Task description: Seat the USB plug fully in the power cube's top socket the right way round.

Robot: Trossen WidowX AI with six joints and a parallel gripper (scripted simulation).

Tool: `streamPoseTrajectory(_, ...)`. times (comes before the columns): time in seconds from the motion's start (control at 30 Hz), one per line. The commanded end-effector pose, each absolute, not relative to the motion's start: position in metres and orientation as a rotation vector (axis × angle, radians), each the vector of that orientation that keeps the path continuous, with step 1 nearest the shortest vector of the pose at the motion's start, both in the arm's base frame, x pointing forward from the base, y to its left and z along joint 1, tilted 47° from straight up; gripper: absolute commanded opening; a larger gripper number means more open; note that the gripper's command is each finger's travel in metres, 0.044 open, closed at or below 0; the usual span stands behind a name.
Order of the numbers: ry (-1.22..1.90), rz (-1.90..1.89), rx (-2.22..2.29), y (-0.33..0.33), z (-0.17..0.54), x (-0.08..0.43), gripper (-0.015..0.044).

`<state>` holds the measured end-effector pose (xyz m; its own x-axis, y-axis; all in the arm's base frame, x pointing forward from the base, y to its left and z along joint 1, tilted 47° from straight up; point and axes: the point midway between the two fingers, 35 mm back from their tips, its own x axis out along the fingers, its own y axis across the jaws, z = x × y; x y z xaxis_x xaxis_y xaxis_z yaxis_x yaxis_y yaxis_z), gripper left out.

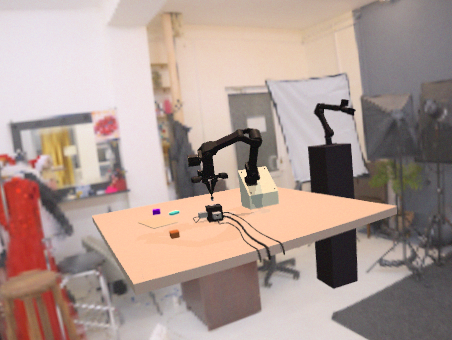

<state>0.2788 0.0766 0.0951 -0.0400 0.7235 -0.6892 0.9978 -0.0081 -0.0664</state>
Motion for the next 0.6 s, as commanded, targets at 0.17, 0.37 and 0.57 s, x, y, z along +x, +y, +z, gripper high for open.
streamPoseTrajectory(0.17,1.815,-0.714,1.737,0.0763,0.0956,0.2794,0.0)
streamPoseTrajectory(0.37,1.821,-0.558,1.637,0.0766,0.0952,0.2789,0.0)
streamPoseTrajectory(0.57,1.816,-0.401,1.53,0.0766,0.0952,0.2789,0.0)
